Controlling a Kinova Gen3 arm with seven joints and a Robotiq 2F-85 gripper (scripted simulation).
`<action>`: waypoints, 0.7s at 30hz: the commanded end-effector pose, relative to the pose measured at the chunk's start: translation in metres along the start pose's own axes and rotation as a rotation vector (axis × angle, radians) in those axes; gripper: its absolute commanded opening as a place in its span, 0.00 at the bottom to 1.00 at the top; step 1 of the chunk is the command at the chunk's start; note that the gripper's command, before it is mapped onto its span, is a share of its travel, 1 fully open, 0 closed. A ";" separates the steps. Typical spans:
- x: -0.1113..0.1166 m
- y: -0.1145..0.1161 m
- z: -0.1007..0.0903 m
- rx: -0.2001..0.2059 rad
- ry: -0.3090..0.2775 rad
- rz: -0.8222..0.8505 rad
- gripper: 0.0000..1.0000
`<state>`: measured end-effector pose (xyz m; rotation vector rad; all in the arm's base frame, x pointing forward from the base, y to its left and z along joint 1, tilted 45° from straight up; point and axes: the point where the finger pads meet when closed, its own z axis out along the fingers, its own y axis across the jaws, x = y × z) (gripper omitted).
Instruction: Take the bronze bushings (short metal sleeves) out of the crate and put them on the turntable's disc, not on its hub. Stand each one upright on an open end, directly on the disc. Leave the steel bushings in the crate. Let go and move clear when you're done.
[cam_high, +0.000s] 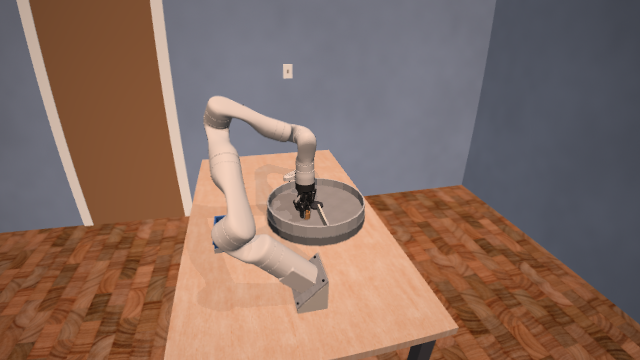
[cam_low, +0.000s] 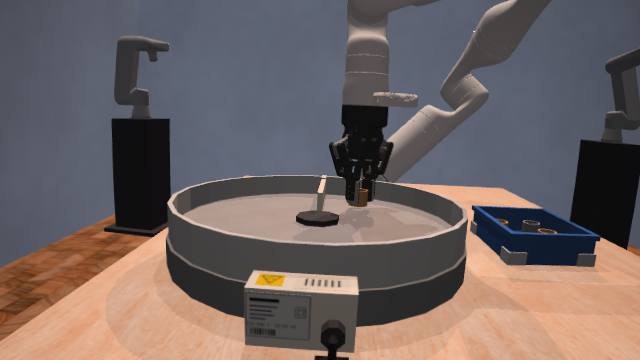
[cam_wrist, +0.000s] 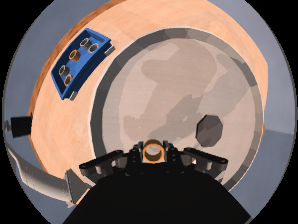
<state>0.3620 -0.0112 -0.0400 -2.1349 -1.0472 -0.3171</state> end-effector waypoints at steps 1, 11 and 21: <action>0.000 0.000 -0.001 -0.002 0.000 0.000 0.00; 0.000 0.000 0.000 -0.002 0.000 0.000 0.00; 0.000 0.000 0.003 -0.002 0.000 0.000 0.00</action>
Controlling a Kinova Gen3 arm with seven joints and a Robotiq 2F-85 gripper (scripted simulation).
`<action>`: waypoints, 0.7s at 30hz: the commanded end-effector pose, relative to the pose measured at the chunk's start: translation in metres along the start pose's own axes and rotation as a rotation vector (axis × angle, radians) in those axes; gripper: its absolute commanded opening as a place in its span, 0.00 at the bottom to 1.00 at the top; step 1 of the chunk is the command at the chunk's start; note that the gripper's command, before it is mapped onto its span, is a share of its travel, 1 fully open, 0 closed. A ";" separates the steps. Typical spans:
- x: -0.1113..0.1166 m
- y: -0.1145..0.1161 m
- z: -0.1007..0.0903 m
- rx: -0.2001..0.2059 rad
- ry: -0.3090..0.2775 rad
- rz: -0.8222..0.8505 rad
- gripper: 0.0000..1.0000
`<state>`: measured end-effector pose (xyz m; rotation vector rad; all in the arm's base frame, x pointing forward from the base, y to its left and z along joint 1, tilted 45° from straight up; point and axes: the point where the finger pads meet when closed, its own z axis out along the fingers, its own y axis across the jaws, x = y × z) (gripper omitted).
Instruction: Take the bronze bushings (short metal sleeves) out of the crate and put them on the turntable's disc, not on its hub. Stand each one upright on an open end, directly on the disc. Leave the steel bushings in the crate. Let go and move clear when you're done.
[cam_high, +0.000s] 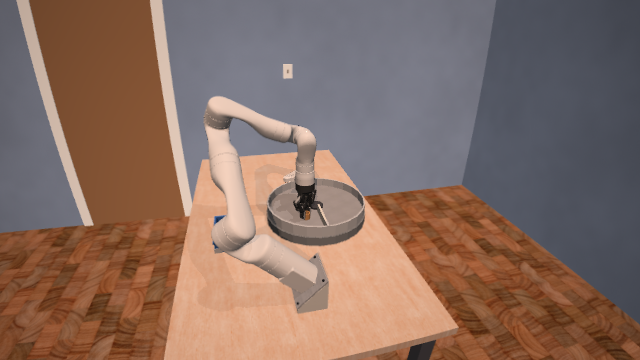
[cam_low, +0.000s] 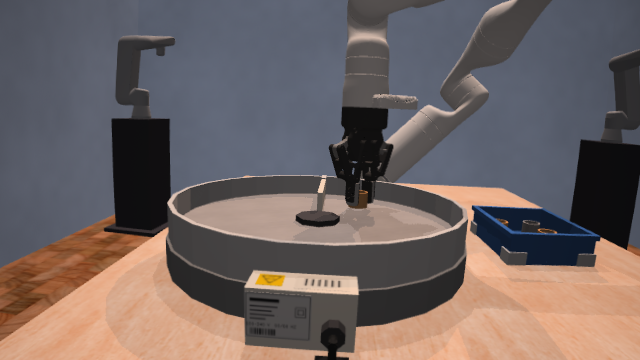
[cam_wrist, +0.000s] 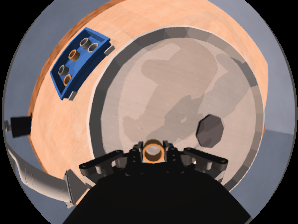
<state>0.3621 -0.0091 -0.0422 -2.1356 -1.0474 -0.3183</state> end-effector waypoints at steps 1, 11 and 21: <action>0.000 0.000 0.000 -0.001 0.000 0.000 0.00; 0.000 0.000 0.002 -0.001 0.000 0.000 0.00; 0.000 0.000 0.002 -0.001 0.000 0.000 0.00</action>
